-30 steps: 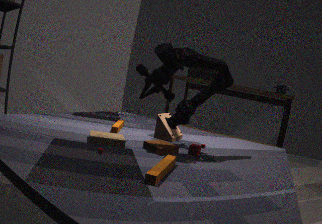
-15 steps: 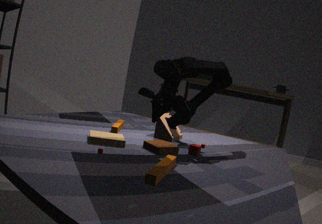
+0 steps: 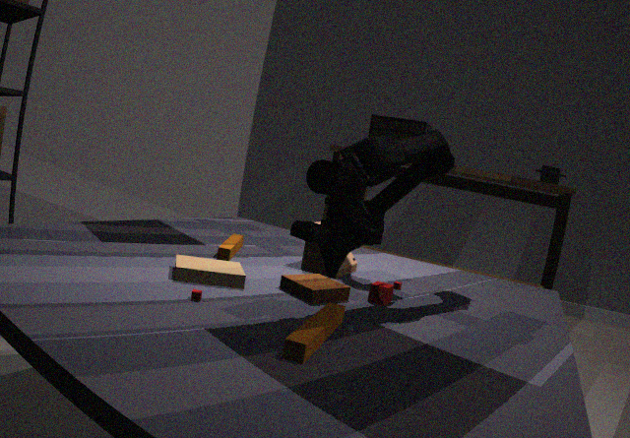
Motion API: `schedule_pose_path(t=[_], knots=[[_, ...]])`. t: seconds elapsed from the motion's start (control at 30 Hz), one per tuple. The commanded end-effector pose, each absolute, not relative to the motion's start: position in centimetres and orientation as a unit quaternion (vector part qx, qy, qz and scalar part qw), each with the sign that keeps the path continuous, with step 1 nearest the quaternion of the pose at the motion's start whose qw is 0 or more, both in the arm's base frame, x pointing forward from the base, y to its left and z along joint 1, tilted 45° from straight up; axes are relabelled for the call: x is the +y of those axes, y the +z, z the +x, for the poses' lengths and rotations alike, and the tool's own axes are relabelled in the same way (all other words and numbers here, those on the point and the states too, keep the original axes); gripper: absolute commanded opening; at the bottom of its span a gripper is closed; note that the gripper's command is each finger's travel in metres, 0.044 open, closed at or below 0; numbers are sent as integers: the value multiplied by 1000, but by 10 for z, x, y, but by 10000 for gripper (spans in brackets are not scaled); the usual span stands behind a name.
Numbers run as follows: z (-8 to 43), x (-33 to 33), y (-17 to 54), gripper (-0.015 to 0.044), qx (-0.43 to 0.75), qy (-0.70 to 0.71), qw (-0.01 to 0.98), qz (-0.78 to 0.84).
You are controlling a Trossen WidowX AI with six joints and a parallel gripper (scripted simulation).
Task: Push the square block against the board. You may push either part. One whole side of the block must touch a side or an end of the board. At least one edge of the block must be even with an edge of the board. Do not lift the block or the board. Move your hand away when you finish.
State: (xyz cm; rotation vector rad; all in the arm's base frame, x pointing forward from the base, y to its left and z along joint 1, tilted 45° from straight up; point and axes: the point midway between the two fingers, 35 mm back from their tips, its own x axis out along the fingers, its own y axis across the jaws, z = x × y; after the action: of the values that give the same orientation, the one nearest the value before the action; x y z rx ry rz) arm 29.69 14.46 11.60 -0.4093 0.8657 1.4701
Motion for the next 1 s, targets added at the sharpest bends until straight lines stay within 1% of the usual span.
schedule_pose_path(t=[0.0, 0.17, 0.97], knots=[[296, 149, 113, 0, 375, 651, 635, -179], [289, 186, 77, 0, 374, 652, 635, -178], [287, 174, 66, 0, 375, 651, 635, -179]])
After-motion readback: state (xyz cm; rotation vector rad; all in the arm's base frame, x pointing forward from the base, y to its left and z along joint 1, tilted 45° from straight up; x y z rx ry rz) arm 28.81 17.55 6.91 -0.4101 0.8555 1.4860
